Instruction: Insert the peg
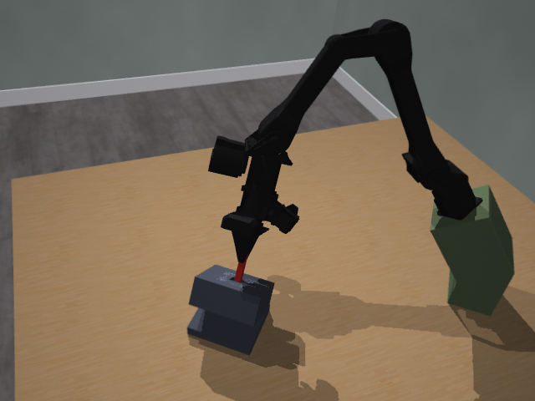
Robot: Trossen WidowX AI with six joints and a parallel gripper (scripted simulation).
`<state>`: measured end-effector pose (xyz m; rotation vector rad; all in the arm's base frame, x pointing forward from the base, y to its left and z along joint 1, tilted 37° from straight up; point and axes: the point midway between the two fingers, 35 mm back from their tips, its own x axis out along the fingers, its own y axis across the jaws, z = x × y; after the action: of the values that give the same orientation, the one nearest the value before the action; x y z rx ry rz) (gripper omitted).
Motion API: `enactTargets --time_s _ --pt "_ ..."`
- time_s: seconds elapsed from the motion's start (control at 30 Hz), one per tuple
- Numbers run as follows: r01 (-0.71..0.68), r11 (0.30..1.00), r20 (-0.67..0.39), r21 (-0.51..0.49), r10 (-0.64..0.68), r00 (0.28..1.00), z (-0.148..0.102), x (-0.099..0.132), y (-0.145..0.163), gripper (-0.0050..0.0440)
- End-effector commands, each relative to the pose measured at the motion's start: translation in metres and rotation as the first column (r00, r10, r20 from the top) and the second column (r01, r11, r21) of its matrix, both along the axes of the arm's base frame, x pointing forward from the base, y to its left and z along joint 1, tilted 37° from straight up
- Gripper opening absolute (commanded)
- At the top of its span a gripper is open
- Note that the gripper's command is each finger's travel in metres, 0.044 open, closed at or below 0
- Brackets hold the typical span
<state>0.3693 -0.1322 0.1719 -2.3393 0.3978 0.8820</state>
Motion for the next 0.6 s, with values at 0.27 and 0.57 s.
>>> enactTargets --time_s 0.27,0.57 --pt "0.003 1.000 0.022 -0.012 -0.003 1.000 0.0084 0.0008 -0.0007 0.0000" --pt "0.003 1.000 0.022 -0.012 -0.003 1.000 0.0078 0.0015 -0.0008 0.0000"
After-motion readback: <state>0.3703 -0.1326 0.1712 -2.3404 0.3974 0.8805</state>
